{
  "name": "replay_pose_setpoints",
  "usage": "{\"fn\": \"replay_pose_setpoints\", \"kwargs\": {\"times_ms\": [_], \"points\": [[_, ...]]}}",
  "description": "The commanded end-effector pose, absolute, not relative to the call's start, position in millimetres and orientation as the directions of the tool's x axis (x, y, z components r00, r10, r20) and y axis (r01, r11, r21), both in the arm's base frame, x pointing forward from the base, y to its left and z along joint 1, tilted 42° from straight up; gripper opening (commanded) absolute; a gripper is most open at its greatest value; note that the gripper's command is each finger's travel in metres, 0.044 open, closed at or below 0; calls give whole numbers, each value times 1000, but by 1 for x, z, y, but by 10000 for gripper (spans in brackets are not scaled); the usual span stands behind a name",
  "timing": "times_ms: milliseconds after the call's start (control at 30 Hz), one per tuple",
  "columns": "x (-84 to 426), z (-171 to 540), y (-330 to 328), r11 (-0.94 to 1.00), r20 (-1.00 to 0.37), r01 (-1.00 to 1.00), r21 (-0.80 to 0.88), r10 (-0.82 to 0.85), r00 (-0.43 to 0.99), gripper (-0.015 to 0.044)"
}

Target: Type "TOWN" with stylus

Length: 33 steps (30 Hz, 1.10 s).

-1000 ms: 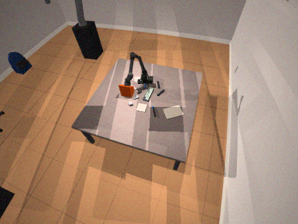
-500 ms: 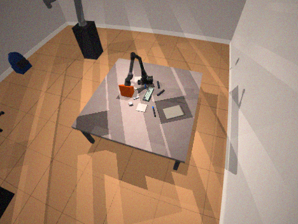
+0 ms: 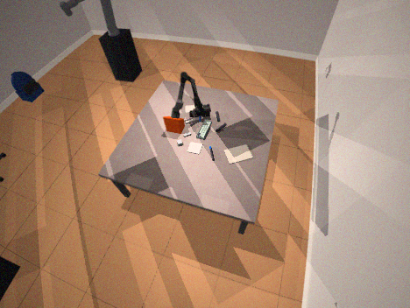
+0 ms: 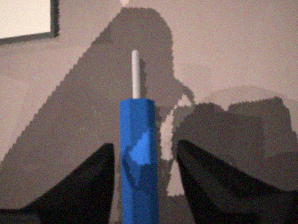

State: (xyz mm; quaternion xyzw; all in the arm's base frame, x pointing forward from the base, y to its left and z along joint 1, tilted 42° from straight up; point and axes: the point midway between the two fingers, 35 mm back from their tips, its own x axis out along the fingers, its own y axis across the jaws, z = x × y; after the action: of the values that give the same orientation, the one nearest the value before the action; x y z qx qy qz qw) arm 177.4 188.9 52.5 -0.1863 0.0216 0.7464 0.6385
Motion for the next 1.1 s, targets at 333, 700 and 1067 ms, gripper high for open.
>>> {"fn": "replay_pose_setpoints", "kwargs": {"times_ms": [333, 700, 1067], "points": [[175, 45, 192, -183, -312, -964, -191, 943, -117, 150], [176, 47, 192, -185, -306, -963, -197, 944, -119, 5], [176, 48, 190, -186, -309, -963, -197, 943, -119, 0]]}}
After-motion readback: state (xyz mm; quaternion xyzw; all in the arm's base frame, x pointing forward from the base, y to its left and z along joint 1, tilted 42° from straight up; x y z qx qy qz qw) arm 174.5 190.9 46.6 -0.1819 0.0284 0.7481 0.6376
